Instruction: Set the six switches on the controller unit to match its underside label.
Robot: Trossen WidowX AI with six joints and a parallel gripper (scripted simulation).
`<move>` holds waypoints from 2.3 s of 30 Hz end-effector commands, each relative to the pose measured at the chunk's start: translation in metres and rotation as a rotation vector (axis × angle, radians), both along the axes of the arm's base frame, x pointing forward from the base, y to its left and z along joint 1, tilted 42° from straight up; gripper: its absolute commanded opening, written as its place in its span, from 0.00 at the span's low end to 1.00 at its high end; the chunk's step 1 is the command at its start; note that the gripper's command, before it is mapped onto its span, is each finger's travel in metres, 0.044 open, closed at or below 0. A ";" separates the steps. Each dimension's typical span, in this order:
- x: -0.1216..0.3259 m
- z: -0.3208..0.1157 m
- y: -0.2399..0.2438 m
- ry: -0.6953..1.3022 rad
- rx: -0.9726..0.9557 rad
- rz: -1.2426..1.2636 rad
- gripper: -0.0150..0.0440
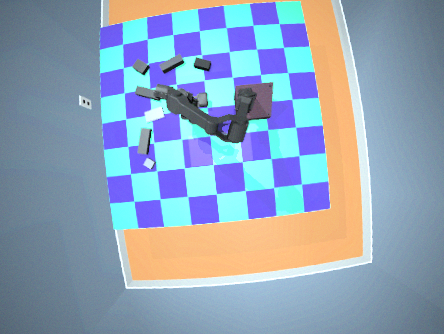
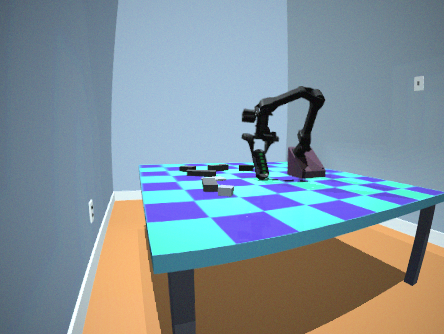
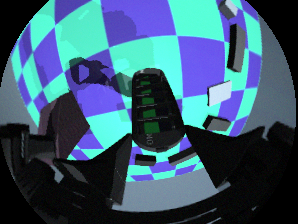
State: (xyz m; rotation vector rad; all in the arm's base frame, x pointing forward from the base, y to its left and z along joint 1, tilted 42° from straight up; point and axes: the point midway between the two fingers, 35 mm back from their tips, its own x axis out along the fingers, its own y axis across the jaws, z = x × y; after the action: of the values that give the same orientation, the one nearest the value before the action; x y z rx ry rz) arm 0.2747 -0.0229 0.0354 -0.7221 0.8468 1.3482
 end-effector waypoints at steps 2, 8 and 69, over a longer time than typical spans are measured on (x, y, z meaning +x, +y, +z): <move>0.001 0.005 0.004 0.000 -0.005 -0.001 0.82; 0.001 0.010 0.007 0.001 -0.017 -0.001 0.82; 0.006 0.047 0.041 0.000 -0.007 -0.001 0.83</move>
State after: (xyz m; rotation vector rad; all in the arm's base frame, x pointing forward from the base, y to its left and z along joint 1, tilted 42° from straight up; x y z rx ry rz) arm 0.2798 0.0103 0.0790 -0.7466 0.8754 1.3325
